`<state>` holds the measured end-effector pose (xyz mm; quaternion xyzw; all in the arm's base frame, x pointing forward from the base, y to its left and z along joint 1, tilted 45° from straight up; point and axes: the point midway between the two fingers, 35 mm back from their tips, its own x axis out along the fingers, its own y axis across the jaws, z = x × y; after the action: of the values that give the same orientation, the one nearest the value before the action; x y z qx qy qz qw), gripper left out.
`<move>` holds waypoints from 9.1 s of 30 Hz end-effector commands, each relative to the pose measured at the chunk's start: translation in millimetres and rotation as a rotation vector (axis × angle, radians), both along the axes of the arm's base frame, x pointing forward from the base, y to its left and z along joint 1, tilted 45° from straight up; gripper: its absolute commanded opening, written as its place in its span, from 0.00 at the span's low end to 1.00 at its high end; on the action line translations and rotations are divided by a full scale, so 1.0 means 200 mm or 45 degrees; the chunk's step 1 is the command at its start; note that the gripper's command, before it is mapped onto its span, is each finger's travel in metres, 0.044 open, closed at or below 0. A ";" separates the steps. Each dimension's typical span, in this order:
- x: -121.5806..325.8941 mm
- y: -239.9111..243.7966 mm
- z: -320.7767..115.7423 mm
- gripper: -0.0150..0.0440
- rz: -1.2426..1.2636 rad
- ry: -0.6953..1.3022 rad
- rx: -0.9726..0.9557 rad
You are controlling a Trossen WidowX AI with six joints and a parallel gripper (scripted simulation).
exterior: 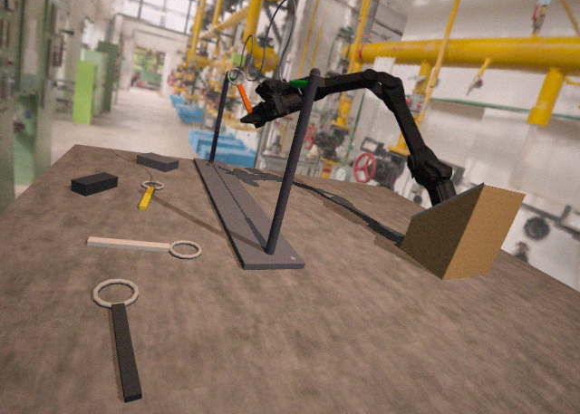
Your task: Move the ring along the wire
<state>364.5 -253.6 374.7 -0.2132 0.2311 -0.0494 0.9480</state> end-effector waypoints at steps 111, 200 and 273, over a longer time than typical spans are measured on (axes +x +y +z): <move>-0.02 0.73 0.16 0.00 -0.026 0.021 0.718; -0.02 0.35 0.50 0.00 -0.094 -0.148 -1.548; -0.02 0.47 0.74 0.00 -0.069 -0.231 -2.736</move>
<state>358.5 -158.9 526.5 -0.9197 0.0016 -0.2656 0.2891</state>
